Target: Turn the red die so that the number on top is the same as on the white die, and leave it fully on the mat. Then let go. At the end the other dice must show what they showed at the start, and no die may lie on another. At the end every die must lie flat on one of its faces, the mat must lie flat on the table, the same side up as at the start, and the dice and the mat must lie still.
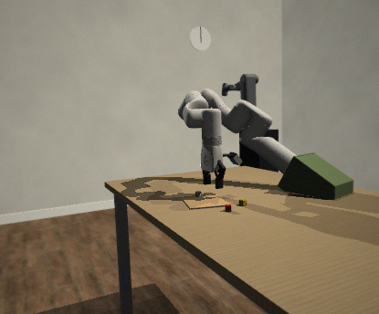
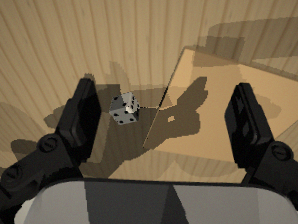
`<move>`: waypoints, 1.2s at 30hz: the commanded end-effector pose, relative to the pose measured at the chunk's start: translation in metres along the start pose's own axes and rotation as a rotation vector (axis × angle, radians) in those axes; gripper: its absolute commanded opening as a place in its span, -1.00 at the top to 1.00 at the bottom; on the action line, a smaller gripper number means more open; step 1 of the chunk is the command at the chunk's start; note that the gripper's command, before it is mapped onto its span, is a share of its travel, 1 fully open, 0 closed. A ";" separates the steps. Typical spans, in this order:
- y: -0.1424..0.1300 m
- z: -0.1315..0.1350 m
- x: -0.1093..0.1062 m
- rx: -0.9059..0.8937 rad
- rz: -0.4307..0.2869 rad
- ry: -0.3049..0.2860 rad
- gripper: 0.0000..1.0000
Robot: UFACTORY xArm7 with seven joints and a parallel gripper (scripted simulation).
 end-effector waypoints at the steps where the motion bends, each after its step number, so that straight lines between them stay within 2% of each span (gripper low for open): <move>1: 0.016 0.034 -0.001 0.000 -0.004 -0.001 -1.00; 3: 0.016 0.034 -0.001 0.000 -0.004 -0.001 -1.00; 10: 0.045 0.087 -0.001 0.000 -0.004 -0.001 -1.00; 11: 0.045 0.087 -0.001 0.000 -0.004 -0.001 -1.00; 18: 0.072 0.135 -0.001 0.000 -0.004 -0.001 -1.00; 20: 0.072 0.135 -0.001 0.000 -0.004 -0.001 -1.00; 27: 0.086 0.161 -0.001 0.000 -0.004 -0.001 -1.00; 36: 0.088 0.165 -0.001 0.000 -0.004 -0.001 -1.00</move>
Point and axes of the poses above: the point where the finger pads meet when closed, its own x axis out along the fingers, its own z axis across the jaws, y = z × x, the point moved 2 cm from there along -x, back along the fingers, and after that the axes turned 10 degrees about x, right-handed, at the moved point
